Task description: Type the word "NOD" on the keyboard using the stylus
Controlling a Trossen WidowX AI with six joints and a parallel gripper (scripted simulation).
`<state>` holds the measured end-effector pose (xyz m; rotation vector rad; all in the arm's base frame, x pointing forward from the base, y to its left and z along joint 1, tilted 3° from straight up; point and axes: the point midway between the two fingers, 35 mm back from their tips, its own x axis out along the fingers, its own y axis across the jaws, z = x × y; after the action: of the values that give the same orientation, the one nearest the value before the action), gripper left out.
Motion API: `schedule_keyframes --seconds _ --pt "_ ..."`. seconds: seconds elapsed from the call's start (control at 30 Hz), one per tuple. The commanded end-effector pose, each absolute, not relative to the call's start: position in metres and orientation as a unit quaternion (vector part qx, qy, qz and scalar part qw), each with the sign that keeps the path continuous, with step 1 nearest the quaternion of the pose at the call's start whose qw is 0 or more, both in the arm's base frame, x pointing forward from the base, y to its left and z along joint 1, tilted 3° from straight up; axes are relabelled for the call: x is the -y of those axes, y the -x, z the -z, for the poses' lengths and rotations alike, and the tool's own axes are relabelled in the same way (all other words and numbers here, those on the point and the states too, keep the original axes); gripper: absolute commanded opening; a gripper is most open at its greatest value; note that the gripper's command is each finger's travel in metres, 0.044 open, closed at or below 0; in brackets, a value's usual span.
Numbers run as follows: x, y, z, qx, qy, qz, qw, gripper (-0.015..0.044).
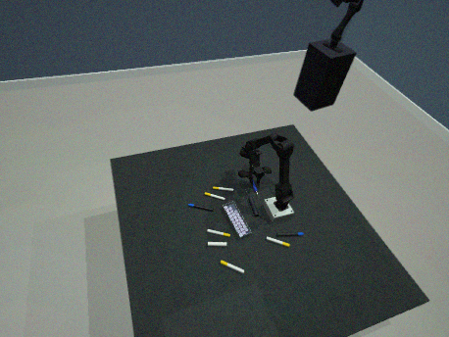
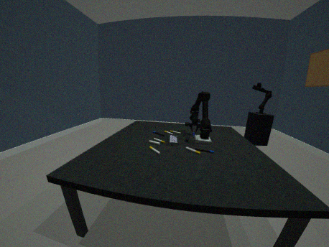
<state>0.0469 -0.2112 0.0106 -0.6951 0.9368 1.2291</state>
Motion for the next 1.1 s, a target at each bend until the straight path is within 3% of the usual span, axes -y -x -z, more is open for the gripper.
schedule_keyframes --seconds 0.0,1.07 --pt "0.209 -0.046 -0.006 -0.411 0.307 -0.547 0.662 0.0150" --pt "0.209 -0.046 0.011 -0.411 0.307 -0.547 0.662 0.0150"
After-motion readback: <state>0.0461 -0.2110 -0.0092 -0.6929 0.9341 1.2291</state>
